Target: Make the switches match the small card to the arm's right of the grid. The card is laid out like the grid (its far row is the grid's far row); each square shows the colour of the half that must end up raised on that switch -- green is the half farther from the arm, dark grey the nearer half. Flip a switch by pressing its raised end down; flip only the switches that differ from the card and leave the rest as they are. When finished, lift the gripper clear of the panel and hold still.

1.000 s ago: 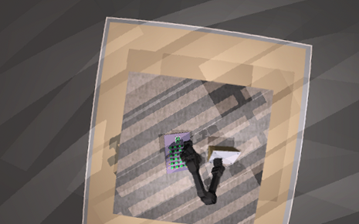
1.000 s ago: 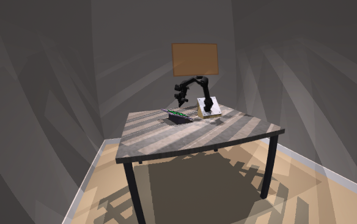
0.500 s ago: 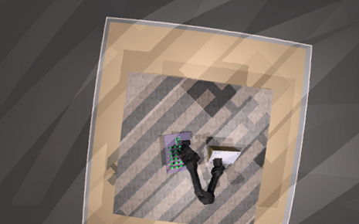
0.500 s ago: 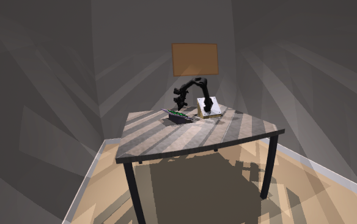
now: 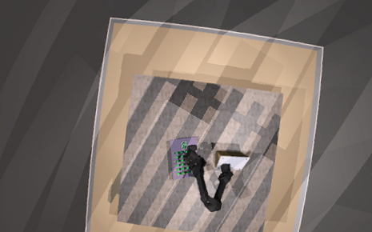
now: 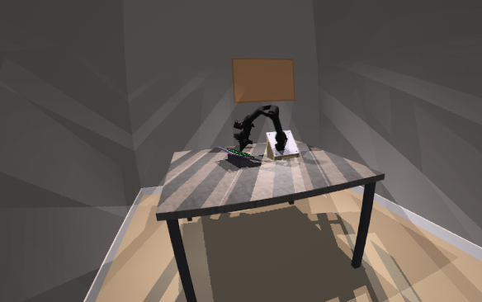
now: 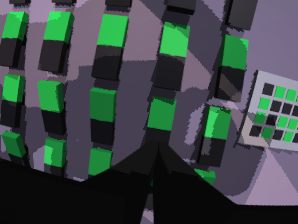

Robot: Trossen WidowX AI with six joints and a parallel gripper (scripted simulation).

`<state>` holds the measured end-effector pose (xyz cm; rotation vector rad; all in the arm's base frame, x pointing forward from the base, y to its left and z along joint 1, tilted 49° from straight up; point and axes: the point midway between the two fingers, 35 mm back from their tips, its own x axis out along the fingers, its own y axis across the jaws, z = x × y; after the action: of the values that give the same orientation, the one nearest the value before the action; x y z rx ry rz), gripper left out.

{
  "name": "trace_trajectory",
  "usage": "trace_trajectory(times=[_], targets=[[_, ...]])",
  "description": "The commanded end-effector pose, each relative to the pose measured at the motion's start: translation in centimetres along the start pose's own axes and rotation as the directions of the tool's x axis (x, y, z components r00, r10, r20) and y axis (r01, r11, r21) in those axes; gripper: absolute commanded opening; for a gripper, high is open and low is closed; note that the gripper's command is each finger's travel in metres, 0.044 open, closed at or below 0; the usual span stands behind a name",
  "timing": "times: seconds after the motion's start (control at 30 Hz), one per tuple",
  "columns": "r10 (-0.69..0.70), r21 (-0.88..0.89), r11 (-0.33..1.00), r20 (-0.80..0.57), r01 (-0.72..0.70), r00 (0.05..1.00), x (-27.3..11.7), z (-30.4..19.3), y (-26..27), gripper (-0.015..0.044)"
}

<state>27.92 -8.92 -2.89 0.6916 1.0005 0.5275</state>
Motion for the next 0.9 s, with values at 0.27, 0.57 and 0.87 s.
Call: trace_trajectory(times=[0.27,0.57,0.87], targets=[[0.002,0.003,1.000,0.002,-0.002,1.000,0.04,0.02,0.02,0.0000],[0.002,0.003,1.000,0.002,-0.002,1.000,0.15,0.02,0.02,0.0000],[0.002,0.003,1.000,0.002,-0.002,1.000,0.27,0.02,0.03,0.0000]])
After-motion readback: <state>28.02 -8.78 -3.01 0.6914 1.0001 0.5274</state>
